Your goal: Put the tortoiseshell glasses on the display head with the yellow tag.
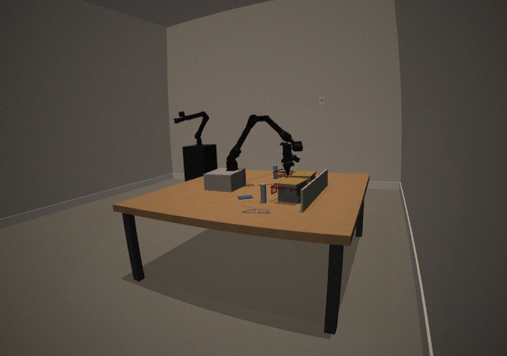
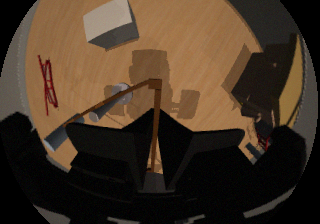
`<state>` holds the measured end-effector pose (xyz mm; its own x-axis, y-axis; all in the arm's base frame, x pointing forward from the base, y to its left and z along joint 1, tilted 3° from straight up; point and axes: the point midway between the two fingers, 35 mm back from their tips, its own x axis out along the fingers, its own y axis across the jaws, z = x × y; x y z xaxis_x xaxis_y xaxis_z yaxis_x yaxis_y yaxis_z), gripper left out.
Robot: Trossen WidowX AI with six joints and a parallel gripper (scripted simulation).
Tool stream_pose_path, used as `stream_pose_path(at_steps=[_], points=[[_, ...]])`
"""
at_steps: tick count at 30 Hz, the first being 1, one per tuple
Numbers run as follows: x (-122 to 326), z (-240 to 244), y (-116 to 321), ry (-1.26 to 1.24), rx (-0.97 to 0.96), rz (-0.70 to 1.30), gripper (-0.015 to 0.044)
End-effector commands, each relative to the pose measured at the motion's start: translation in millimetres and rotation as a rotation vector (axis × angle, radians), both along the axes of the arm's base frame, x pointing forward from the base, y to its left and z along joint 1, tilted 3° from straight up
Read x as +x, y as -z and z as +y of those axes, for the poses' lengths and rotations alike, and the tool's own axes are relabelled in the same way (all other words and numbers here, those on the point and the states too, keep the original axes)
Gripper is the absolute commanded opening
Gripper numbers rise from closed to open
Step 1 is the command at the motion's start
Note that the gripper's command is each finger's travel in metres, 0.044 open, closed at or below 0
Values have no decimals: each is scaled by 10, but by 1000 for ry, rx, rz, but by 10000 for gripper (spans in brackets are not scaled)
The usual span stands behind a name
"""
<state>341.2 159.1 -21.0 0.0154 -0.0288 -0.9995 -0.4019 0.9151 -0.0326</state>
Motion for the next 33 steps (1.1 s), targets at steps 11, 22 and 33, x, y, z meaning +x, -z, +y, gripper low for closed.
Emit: stream_pose_path(at_steps=[11,22,33], points=[[-56,-65,5,-5,0,2,0],[-94,-106,5,-5,0,3,0],[-135,-143,6,-5,-1,3,0]])
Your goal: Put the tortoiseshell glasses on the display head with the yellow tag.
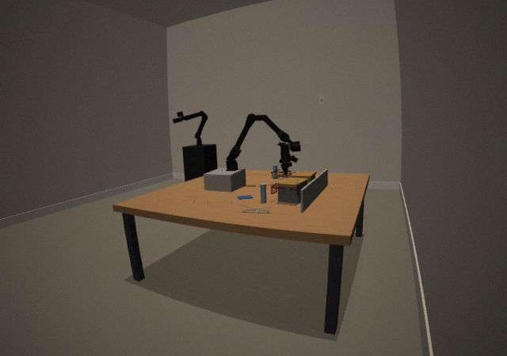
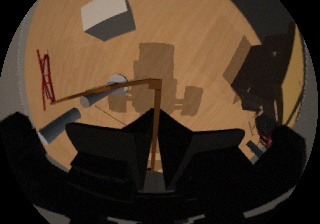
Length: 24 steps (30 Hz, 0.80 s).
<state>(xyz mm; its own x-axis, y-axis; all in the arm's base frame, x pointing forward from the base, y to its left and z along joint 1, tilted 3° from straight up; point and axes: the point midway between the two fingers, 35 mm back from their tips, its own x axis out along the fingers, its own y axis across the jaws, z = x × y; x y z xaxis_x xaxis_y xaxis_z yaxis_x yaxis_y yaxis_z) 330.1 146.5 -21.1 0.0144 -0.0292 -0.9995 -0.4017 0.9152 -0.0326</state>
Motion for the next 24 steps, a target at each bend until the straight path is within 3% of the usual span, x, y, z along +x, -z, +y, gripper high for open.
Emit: stream_pose_path(at_steps=[1,24], points=[[-27,-20,5,-6,0,2,0],[-113,-83,7,-6,-1,3,0]])
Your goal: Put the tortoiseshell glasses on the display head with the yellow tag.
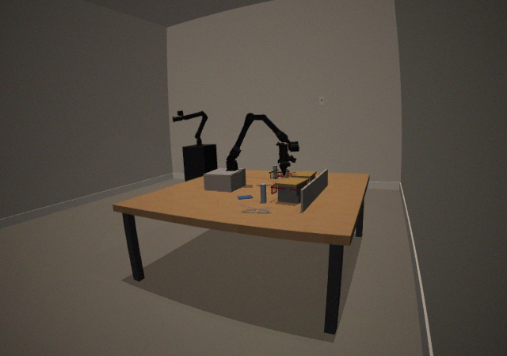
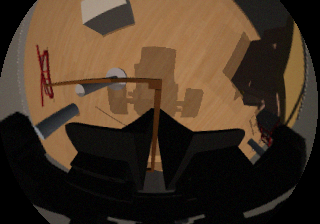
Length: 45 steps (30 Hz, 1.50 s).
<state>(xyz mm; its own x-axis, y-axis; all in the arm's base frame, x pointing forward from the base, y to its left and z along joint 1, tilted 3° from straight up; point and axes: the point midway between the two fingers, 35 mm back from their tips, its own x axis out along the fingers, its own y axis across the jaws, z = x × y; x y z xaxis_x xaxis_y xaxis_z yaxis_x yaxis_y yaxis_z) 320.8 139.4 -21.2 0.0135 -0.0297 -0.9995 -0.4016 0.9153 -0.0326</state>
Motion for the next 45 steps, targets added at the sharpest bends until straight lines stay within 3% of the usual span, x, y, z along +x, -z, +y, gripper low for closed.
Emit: stream_pose_path(at_steps=[1,29,39,45], points=[[-19,-11,6,-6,0,2,0],[41,15,-6,-6,0,1,0],[94,57,-549,-6,0,1,0],[101,63,-599,-6,0,1,0]])
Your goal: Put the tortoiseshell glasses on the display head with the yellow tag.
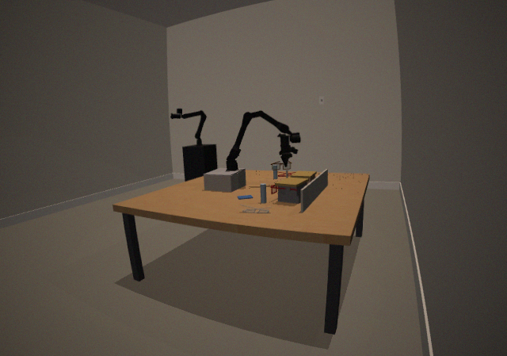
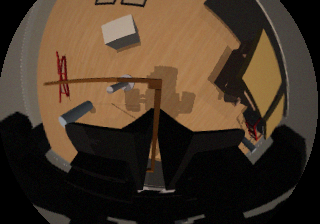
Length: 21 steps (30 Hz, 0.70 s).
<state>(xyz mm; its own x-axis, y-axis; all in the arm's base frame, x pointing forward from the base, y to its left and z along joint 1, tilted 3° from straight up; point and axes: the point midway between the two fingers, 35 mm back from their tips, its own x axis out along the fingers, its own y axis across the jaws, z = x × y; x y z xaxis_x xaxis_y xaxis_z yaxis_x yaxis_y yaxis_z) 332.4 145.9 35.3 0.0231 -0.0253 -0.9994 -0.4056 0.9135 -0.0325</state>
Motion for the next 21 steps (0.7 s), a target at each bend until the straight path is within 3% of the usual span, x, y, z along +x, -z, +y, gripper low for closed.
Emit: stream_pose_path(at_steps=[1,21], points=[[-6,4,-36,-1,-4,10,0],[447,360,-55,-1,-1,6,0]])
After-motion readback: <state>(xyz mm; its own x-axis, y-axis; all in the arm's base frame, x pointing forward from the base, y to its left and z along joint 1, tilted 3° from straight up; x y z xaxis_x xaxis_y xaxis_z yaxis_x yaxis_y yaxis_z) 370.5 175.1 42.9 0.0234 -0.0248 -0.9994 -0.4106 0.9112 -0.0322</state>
